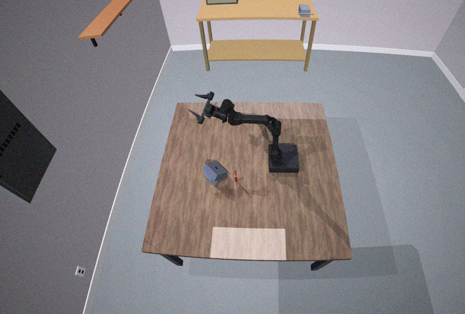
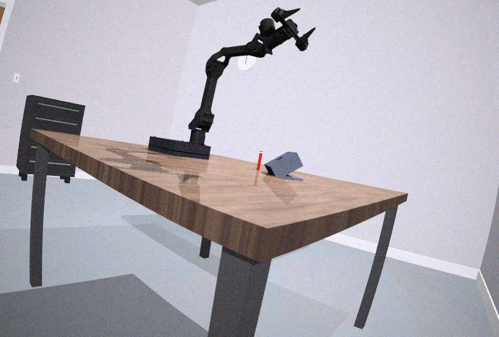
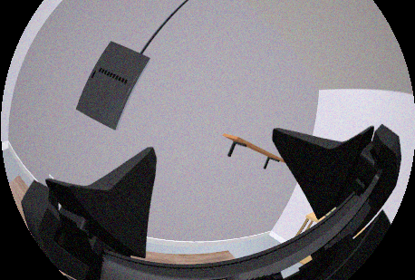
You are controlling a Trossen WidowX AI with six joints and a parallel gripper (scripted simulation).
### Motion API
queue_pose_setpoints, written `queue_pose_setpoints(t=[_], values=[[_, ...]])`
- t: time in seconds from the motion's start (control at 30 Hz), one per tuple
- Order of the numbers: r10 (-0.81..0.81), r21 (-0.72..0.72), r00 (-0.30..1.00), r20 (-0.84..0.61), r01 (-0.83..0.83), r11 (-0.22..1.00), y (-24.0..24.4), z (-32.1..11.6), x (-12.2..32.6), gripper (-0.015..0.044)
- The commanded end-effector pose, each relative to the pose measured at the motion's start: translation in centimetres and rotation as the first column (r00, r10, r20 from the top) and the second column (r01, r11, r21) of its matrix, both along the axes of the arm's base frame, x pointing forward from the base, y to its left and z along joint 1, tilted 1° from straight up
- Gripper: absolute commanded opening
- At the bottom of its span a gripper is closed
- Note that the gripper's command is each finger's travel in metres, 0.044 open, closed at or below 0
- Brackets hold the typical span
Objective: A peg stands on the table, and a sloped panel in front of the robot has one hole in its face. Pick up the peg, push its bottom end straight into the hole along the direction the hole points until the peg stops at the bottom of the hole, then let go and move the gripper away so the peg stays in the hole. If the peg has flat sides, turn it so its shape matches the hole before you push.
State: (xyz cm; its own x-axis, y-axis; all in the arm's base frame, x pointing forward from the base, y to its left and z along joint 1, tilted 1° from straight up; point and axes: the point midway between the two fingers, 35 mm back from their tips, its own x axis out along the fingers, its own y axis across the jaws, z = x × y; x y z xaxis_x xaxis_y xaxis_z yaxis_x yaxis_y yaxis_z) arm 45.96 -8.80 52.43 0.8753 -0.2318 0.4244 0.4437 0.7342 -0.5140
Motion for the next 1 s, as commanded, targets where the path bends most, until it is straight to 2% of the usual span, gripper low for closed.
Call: queue_pose_setpoints(t=[0.0, 0.43, 0.97], values=[[0.053, 0.047, 0.992, -0.119, -0.048, 0.998, 1.3, -3.6, 2.0, 0.0440], [0.221, 0.214, 0.844, -0.489, -0.129, 0.968, 7.0, -15.6, 4.5, 0.0440], [0.343, 0.351, 0.458, -0.820, -0.071, 0.934, 13.2, -29.8, 0.8, 0.0440]])
